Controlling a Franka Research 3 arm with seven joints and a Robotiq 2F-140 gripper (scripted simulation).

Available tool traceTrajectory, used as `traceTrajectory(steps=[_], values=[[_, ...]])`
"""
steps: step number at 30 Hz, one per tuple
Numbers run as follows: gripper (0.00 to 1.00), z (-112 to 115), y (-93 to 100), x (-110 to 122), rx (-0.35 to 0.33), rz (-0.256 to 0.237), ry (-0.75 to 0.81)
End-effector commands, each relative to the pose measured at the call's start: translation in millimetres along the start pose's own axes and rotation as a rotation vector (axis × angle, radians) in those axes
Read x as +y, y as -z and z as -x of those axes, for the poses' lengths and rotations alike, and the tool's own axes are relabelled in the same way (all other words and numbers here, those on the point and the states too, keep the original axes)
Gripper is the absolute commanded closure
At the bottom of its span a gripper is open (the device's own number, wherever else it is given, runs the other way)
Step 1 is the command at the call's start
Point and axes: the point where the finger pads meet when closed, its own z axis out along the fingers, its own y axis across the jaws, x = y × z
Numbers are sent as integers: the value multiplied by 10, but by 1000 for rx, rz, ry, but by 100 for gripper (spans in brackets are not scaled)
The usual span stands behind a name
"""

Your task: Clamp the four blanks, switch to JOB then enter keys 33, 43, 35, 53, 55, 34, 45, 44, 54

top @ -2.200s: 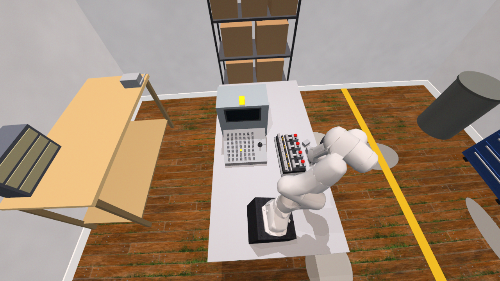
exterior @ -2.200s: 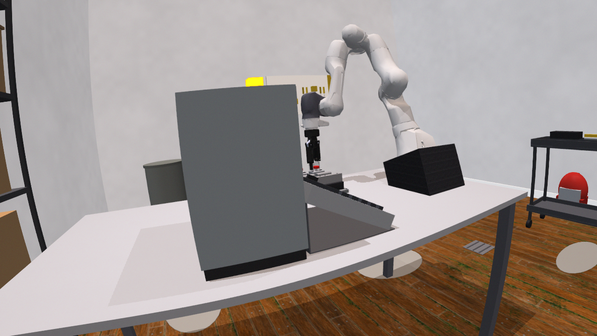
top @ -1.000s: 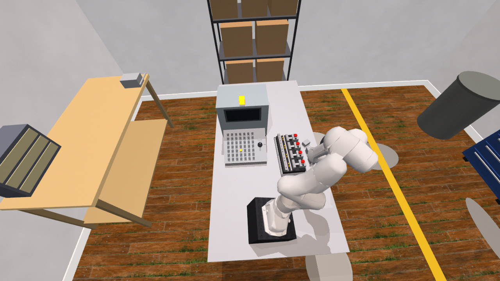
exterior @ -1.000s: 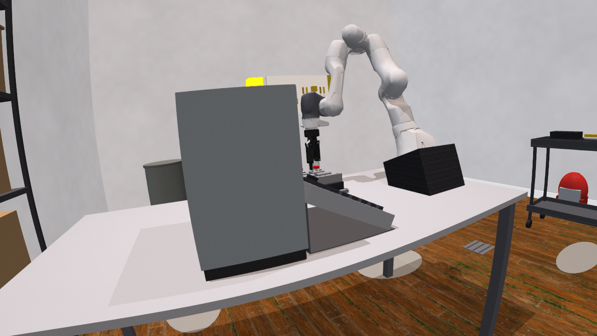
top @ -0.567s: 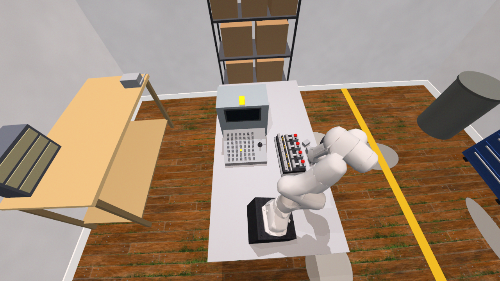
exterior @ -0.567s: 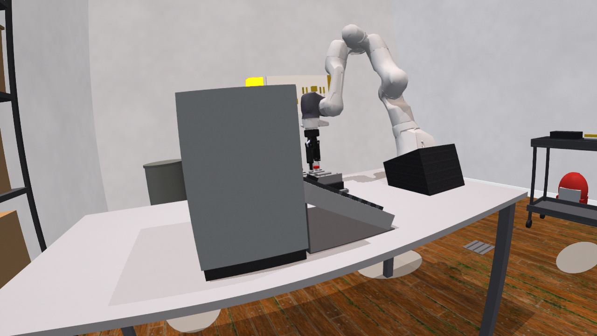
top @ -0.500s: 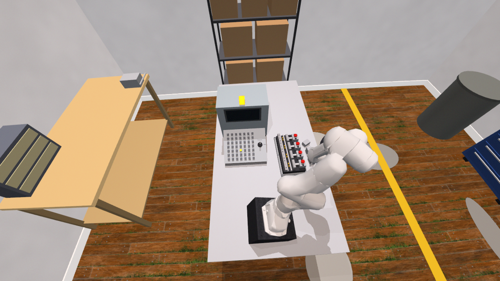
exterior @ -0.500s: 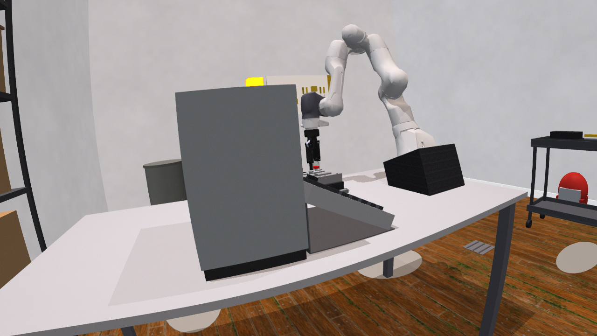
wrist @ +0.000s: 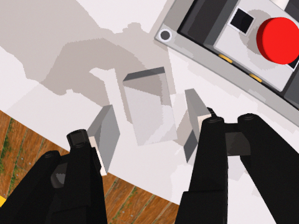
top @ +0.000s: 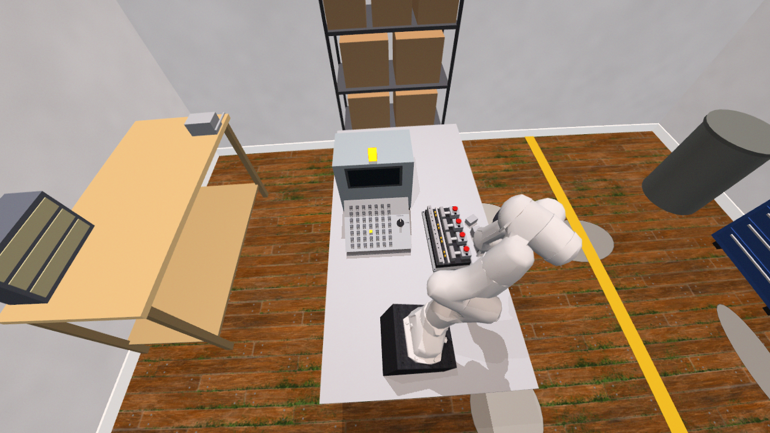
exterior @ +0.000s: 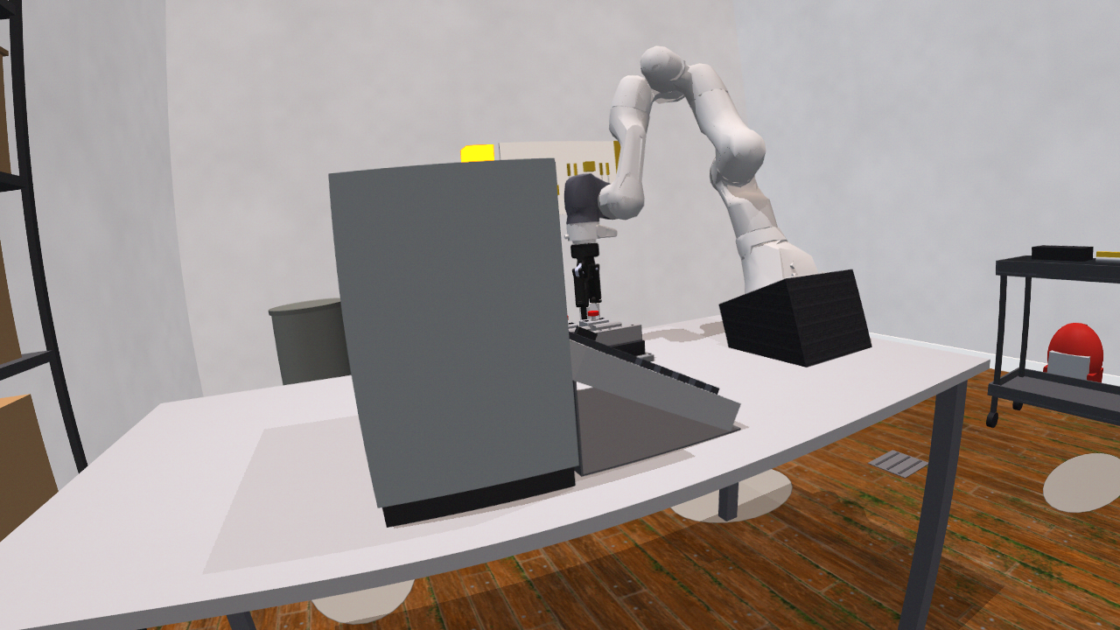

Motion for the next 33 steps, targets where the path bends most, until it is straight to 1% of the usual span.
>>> traceTrajectory(steps=[1,33], values=[[60,16,-15,-9,-3,2,-4],[60,17,-142,-8,-3,2,-4]])
